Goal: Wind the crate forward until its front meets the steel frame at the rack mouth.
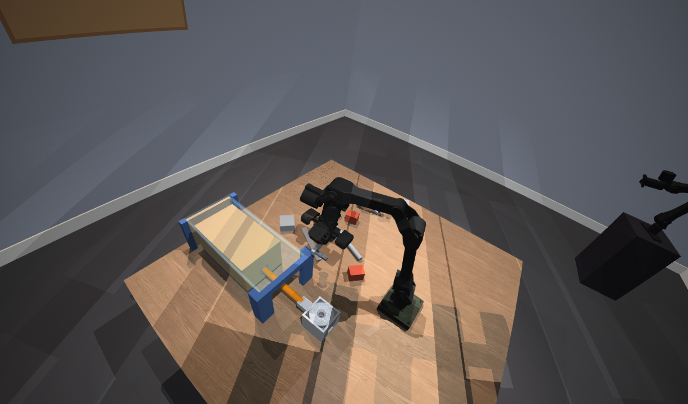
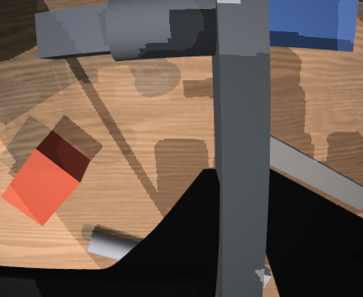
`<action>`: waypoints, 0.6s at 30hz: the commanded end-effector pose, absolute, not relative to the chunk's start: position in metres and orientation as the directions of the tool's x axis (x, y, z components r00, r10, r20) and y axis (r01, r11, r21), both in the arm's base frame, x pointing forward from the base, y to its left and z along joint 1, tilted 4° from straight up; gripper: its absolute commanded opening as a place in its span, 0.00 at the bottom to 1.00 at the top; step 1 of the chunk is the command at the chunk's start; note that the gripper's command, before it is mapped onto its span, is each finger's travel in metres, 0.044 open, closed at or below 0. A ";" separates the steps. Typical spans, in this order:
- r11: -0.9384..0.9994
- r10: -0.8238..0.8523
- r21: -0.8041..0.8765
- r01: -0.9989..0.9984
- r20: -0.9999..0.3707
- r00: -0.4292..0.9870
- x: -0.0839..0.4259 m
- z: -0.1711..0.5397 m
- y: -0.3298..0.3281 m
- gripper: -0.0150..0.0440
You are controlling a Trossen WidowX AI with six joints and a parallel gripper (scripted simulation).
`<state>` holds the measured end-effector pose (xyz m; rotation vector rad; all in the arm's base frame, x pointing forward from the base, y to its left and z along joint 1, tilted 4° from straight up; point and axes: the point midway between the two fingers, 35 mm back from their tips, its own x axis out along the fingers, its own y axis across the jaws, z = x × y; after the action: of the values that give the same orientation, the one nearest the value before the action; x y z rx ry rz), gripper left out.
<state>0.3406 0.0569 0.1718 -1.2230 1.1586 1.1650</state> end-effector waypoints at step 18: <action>-0.701 0.061 -0.075 -0.710 -0.997 0.046 0.289 0.174 0.164 0.25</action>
<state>0.3001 0.1466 0.1711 -1.6771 0.7575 1.6404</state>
